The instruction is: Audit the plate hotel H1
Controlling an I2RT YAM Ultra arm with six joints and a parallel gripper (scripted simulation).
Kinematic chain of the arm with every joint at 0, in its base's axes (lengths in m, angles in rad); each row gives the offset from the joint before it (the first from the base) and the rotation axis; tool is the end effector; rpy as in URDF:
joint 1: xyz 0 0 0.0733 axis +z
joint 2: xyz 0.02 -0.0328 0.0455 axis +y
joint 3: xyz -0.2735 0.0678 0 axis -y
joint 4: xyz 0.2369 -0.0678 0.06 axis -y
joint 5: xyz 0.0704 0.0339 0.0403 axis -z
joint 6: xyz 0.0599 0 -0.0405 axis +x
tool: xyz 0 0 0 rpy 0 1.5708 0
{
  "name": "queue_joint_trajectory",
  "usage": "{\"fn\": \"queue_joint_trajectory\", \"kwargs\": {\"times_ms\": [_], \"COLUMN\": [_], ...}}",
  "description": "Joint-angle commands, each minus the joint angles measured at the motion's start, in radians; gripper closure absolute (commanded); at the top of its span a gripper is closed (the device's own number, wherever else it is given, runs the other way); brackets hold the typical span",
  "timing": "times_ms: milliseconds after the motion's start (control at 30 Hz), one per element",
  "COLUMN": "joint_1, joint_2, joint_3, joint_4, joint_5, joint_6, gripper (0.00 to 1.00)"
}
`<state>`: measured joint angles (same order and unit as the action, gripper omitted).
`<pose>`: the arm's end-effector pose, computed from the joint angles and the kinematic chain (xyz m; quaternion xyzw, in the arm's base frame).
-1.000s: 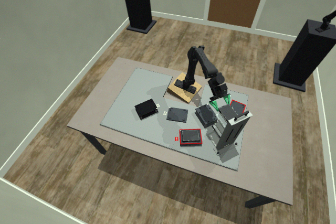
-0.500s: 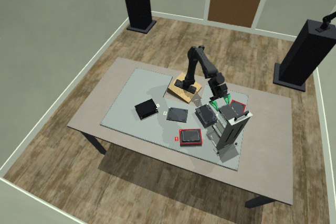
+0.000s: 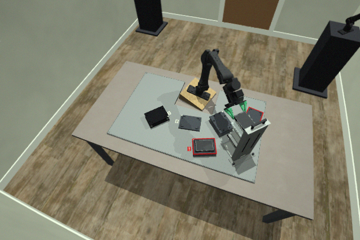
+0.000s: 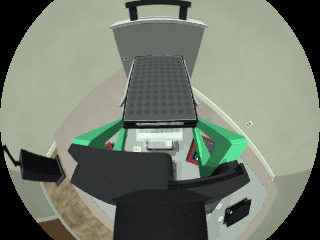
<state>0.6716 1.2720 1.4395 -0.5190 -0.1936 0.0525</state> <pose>0.2147 0.1868 0.4342 -0.3013 0.7604 0.2760 0.5049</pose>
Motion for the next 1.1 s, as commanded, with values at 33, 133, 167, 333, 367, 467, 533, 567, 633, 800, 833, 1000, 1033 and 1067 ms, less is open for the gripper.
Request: {"fn": "queue_joint_trajectory", "kwargs": {"times_ms": [33, 133, 167, 333, 367, 467, 533, 567, 633, 800, 833, 1000, 1033, 1067], "joint_1": [0.003, 0.003, 0.003, 0.002, 0.001, -0.001, -0.002, -0.002, -0.002, -0.002, -0.002, -0.002, -0.002, -0.002], "joint_2": [-0.022, -0.022, -0.022, -0.02, -0.018, -0.011, -0.009, -0.009, -0.009, -0.009, -0.009, -0.009, -0.009, -0.009], "joint_3": [0.04, 0.04, 0.04, 0.042, 0.043, 0.048, 0.05, 0.05, 0.05, 0.05, 0.05, 0.05, 0.05, 0.05], "joint_4": [0.026, 0.026, 0.026, 0.024, 0.023, 0.012, 0.005, 0.005, 0.005, 0.005, 0.005, 0.005, 0.005, 0.005], "joint_5": [0.004, 0.004, 0.004, 0.004, 0.004, 0.002, 0.002, 0.002, 0.002, 0.002, 0.002, 0.002, 0.002, 0.002], "joint_6": [0.004, 0.004, 0.004, 0.003, 0.003, 0.003, 0.002, 0.002, 0.002, 0.002, 0.002, 0.002, 0.002, 0.002], "gripper": [0.14, 0.14, 0.14, 0.14, 0.14, 0.14, 0.14, 0.14, 0.14, 0.14, 0.14, 0.14, 0.14, 0.14]}}
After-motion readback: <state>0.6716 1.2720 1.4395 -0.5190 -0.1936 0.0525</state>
